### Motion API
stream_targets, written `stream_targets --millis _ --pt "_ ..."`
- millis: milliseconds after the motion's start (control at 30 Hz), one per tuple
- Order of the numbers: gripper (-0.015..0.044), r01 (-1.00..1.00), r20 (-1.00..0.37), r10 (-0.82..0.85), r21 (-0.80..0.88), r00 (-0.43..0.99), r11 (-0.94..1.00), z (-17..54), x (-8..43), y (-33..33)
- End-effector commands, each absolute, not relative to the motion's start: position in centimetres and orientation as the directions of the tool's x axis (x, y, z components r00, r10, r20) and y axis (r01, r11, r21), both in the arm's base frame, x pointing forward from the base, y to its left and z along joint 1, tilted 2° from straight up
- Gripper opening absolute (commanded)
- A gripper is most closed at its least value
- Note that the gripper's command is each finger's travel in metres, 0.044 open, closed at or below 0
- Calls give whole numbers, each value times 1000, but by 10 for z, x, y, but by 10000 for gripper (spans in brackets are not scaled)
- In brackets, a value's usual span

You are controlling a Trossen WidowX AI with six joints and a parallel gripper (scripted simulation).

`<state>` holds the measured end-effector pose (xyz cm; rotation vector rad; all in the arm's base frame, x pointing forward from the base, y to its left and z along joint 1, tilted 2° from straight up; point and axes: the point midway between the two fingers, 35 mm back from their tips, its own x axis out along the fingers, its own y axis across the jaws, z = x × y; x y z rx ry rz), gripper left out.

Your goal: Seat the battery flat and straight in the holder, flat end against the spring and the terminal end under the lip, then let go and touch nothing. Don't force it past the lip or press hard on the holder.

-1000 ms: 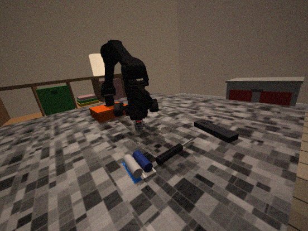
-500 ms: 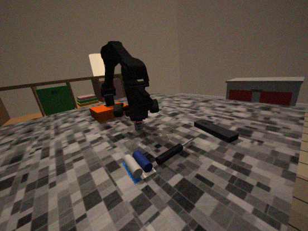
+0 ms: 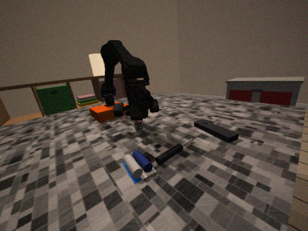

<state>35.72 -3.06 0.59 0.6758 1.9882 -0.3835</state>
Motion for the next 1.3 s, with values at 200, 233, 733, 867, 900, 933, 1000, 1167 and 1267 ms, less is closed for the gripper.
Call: stream_targets --millis 200,233,733,867,900,933,1000,1167,1267 --pt "85 601 -904 260 4 -339 799 1 359 -32" --pt "85 601 -906 257 4 -336 799 1 359 -32" --pt "85 598 -934 211 -3 -288 801 -1 358 -30" --pt "85 598 -941 199 -5 -274 802 -2 357 -29" --pt "85 598 -942 196 -5 -271 802 -2 357 -29" --pt "85 597 -944 193 -5 -267 802 -2 357 -29" --pt "85 597 -947 187 -6 -261 802 -2 357 -29" --pt "85 597 -955 171 -8 -243 802 -3 356 -28" --pt "85 597 -959 163 -9 -232 802 -3 356 -28"
